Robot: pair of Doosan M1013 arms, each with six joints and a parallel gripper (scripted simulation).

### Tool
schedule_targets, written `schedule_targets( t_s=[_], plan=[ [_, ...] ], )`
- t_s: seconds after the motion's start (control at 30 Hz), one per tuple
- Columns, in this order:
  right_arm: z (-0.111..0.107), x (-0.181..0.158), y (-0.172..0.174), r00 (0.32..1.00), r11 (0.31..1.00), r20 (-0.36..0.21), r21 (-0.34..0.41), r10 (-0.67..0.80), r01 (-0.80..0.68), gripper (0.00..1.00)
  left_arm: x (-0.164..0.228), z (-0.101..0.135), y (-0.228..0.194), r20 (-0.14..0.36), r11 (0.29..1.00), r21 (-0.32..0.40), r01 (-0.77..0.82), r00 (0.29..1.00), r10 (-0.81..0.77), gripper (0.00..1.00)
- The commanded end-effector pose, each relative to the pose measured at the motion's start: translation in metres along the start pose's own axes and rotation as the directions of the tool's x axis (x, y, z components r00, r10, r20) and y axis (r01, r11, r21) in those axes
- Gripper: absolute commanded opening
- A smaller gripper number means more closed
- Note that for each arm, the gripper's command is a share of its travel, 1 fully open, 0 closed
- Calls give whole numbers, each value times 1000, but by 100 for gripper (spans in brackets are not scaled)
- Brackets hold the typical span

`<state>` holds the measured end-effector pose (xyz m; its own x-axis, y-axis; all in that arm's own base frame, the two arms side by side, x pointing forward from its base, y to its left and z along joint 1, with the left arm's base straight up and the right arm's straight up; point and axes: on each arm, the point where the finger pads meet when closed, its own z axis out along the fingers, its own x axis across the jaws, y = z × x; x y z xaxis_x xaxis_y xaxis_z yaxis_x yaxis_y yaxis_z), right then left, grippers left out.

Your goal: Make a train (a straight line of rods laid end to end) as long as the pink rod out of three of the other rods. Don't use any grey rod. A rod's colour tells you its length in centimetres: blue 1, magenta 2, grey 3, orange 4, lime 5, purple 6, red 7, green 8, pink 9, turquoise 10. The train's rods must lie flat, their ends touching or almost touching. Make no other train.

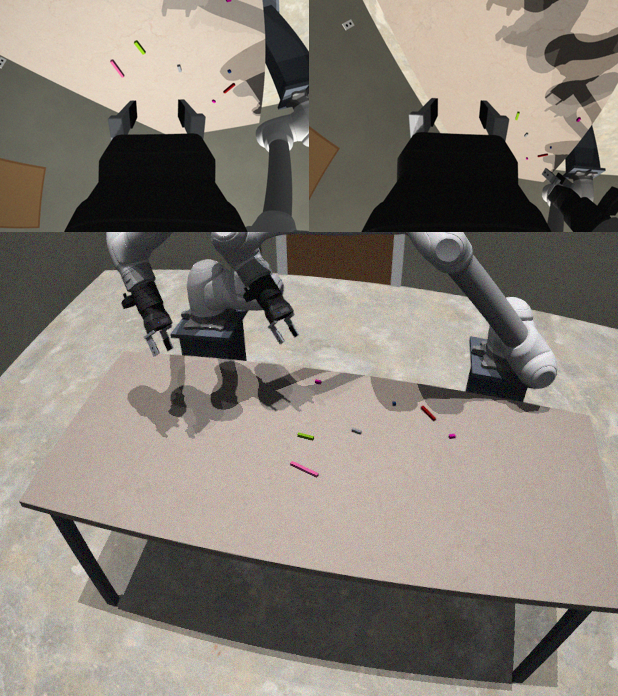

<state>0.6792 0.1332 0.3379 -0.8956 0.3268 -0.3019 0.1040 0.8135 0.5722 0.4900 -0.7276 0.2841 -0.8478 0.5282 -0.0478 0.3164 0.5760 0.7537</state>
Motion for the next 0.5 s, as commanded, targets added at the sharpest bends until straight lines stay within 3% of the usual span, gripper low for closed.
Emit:
schedule_targets(
  t_s=[0.0, 0.13, 0.2, 0.23, 0.3, 0.47],
  plan=[
    [-7, -3, -29, 998, 997, -4, 26, 69, -69, 100, 10, 10, -27, 13, 991, 92, 101, 995, -103, 100],
    [-20, -5, -82, 980, 978, -9, 73, 197, -196, 100, 21, 18, -48, -5, 970, 161, 182, 983, -184, 100],
    [-20, -5, -82, 980, 978, -9, 73, 197, -196, 100, 21, 18, -48, -5, 970, 161, 182, 983, -184, 100],
    [-25, -5, -99, 971, 968, -8, 88, 239, -237, 100, 30, 23, -64, -29, 947, 210, 244, 970, -243, 100],
    [-36, -2, -136, 944, 937, -5, 121, 331, -328, 100, 36, 25, -72, -45, 932, 234, 277, 961, -274, 100],
    [-57, 9, -193, 832, 814, 20, 196, 554, -546, 100, 54, 32, -96, -112, 871, 301, 387, 922, -371, 100]
  ],
)
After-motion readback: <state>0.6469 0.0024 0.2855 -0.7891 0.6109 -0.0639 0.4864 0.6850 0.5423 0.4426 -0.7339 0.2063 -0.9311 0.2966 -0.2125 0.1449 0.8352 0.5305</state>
